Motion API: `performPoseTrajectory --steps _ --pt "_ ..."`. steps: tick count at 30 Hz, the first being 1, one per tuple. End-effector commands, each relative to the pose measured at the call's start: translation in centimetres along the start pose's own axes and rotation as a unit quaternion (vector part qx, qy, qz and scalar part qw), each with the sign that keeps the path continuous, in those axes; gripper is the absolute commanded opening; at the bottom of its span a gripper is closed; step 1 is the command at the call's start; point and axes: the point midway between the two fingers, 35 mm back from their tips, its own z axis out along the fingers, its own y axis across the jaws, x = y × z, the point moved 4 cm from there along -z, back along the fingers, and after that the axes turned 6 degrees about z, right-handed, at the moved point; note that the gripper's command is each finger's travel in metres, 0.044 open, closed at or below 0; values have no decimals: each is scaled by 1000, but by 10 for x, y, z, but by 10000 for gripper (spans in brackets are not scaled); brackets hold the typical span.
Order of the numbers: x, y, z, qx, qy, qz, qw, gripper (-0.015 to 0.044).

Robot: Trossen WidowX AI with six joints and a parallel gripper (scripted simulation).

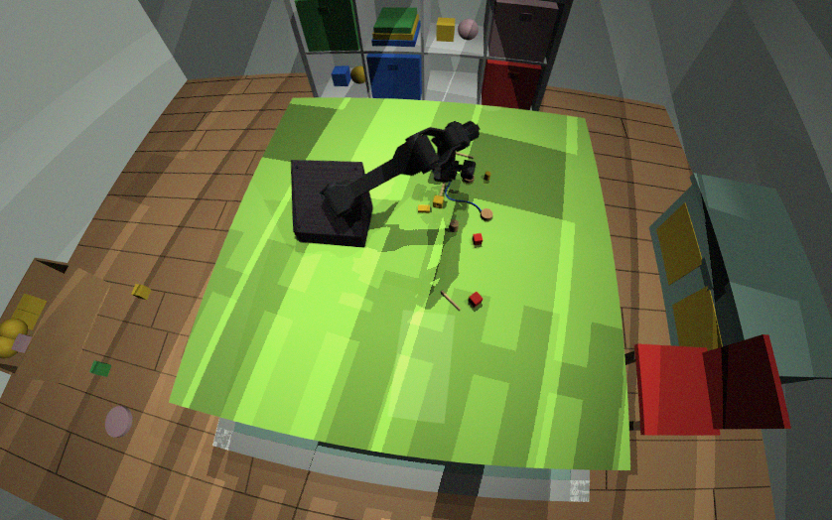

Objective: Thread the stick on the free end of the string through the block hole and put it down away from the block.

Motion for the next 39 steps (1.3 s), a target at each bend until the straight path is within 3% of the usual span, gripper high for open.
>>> performPoseTrajectory --steps 1,39 --pt "-8 -1 2 0 -3 -2 1000 0" --pt "-46 2 3 1 -3 -2 1000 0"
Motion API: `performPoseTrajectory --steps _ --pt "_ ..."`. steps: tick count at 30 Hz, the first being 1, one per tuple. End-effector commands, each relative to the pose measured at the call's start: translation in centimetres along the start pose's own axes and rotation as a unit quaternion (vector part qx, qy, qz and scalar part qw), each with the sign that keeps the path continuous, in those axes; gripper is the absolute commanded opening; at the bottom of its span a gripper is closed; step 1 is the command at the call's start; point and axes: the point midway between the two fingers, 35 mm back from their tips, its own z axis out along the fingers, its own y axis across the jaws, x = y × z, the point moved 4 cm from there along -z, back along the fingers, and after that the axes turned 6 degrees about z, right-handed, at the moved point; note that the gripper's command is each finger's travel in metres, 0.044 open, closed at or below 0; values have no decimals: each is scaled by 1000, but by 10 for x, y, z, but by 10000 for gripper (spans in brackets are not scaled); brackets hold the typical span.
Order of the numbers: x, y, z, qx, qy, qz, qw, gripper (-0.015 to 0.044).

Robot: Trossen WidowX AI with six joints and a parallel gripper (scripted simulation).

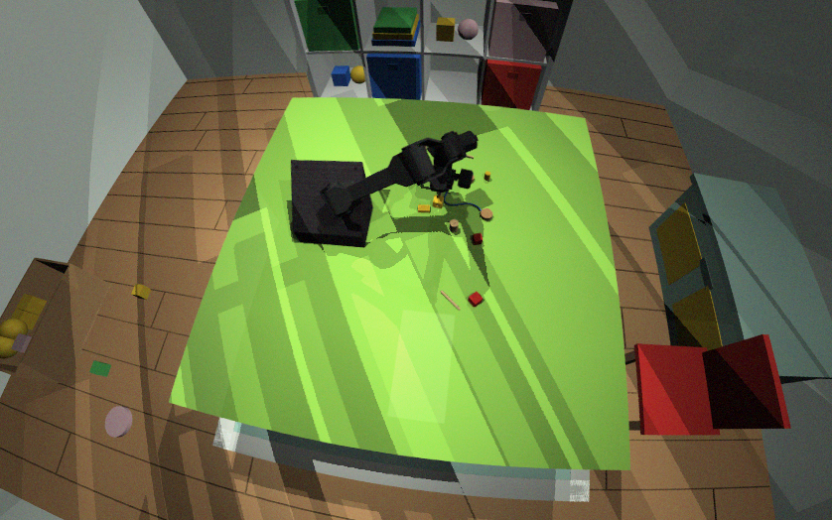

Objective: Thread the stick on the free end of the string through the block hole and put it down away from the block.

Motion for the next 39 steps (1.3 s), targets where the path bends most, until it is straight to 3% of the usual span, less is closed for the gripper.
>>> performPoseTrajectory --steps 1,21,26,29,31,35,39 --pt "-8 0 2 0 -3 -2 1000 0" --pt "-27 1 1 1 -4 -2 1000 0" --pt "-24 2 0 1 -1 0 1000 122" --pt "-24 2 0 1 -1 0 1000 122" --pt "-23 3 -10 1 0 0 1000 122" --pt "-21 3 -70 1 2 0 1000 122" --pt "-21 2 -81 1 1 0 1000 122"
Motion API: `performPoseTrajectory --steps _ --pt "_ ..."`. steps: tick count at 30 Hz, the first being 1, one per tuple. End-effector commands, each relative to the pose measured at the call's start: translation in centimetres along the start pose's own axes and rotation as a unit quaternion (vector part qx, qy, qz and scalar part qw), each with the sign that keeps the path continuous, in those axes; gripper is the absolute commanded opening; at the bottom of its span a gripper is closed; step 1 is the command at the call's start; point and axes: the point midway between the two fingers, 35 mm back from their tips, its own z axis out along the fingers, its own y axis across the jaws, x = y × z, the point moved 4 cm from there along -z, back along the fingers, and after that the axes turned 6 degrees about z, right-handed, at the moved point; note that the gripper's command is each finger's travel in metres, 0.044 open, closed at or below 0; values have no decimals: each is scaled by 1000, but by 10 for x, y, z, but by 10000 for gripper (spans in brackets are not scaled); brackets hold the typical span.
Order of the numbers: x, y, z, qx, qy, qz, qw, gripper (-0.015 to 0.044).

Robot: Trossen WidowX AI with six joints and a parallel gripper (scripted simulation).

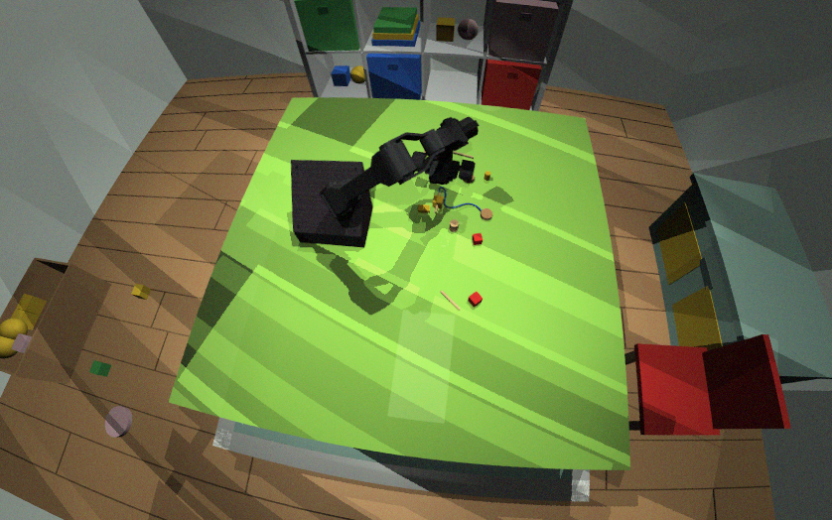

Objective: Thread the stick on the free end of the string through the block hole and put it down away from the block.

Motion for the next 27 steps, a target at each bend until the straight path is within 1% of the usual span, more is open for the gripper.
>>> performPoseTrajectory --steps 1,5,7,10,13,17,22,27 --pt "-1 -1 -16 5 -2 2 1000 122" --pt "-1 0 -12 -1 1 2 1000 122" --pt "-2 1 -12 -1 0 -29 1000 122" --pt "-6 1 -12 0 -1 -162 987 122" --pt "-11 2 -11 1 -2 -300 954 122" --pt "-17 3 -11 2 -3 -474 880 122" --pt "-25 4 -10 5 -4 -668 744 122" --pt "-31 4 -10 7 -4 -758 653 122"
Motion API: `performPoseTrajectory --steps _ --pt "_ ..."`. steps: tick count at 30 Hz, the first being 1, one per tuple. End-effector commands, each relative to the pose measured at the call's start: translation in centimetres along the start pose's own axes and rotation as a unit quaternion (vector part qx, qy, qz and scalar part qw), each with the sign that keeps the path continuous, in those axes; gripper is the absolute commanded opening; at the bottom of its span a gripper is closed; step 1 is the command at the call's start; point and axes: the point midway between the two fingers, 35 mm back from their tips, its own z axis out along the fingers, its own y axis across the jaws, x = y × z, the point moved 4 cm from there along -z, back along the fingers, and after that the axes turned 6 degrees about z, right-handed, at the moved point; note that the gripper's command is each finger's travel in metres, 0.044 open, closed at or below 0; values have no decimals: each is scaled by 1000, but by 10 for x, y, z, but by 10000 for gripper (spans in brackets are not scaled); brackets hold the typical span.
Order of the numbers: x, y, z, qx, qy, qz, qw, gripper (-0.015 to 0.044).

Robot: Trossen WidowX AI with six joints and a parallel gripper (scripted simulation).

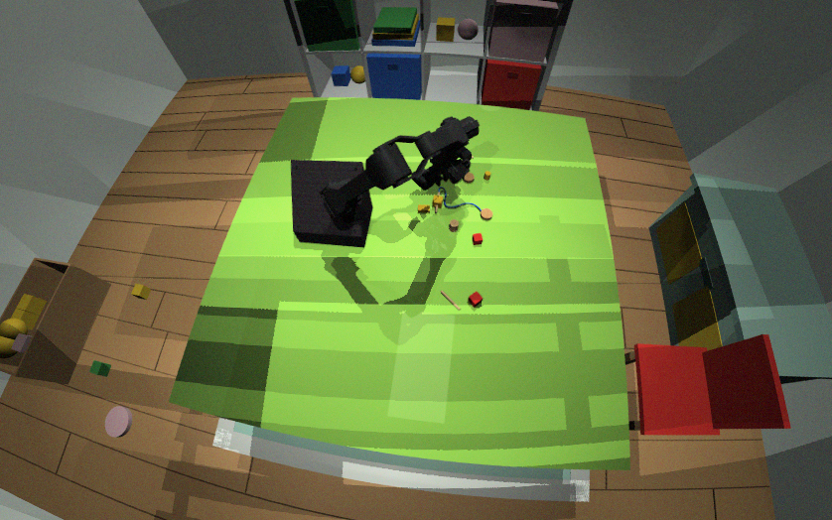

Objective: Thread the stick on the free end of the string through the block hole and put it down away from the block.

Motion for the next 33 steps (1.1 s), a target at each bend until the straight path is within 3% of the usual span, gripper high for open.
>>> performPoseTrajectory --steps 1,13,30,33 --pt "-11 -16 5 11 -2 -399 917 122" --pt "-17 -24 6 14 3 -644 765 122" --pt "-25 -34 7 15 11 -896 443 122" --pt "-25 -34 7 15 12 -906 424 122"
